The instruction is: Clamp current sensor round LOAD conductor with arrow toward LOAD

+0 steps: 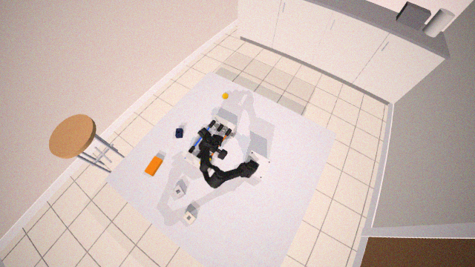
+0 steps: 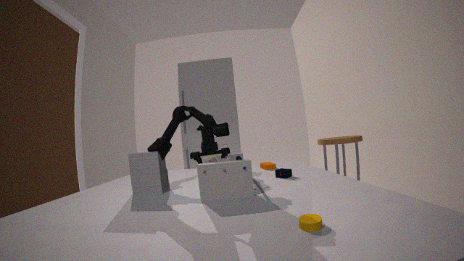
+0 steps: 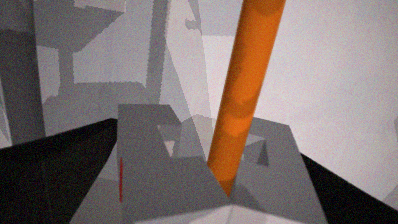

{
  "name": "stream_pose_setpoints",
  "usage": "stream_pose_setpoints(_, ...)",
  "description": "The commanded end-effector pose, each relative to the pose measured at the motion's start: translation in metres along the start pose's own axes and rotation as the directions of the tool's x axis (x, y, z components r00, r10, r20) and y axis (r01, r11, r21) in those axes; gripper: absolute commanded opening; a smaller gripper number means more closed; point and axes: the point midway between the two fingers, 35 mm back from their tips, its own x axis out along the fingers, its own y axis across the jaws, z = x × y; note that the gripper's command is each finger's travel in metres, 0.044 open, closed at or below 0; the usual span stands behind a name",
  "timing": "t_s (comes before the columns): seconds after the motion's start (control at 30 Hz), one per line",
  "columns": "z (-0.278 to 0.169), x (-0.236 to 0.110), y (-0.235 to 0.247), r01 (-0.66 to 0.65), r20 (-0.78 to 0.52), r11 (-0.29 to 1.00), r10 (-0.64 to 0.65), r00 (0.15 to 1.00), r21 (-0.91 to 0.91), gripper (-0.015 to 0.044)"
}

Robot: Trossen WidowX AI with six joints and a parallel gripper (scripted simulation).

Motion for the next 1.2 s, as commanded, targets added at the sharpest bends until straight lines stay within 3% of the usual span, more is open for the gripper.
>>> stream_pose_setpoints(0.0,0.000,0.000,0.000,0.001,0.001,1.000,-0.001,1.000,0.000,0.0000)
stream_pose_setpoints(1.1,-0.001,-0.018,-0.001,0.049,-0.013,0.999,-0.048,0.999,0.008,0.0000)
stream_pose_setpoints(1.17,-0.001,-0.018,-0.001,0.049,-0.013,0.999,-0.048,0.999,0.008,0.0053)
